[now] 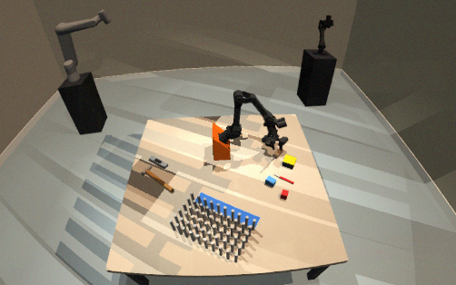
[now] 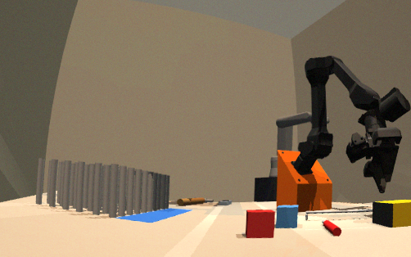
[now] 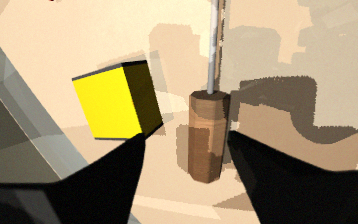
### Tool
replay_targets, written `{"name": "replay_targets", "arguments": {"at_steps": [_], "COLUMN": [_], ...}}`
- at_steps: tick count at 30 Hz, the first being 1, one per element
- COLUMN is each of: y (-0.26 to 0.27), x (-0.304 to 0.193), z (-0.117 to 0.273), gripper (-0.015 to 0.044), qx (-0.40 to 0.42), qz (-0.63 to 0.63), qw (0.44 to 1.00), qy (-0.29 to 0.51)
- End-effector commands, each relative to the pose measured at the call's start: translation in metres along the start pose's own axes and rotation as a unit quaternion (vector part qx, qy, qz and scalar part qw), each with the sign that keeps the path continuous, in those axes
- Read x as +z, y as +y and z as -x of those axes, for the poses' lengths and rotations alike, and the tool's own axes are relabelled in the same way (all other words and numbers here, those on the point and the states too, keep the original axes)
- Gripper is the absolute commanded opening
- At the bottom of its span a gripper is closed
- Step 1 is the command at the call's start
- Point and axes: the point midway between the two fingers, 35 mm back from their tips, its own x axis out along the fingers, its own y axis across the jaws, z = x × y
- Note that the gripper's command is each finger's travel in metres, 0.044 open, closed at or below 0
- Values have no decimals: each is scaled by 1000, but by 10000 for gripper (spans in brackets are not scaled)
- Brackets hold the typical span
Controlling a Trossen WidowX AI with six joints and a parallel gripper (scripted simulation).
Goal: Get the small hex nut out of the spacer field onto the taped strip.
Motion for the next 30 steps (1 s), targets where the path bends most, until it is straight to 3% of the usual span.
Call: {"name": "replay_targets", "arguments": {"at_steps": [1,30], "y": [-4,-25], "x": [0,3], "z": [-6,-46], "gripper": [280,280], "qx": [-3,-3], "qz": [1,-1], "qw": [1000,1000], "qy": [1,1]}}
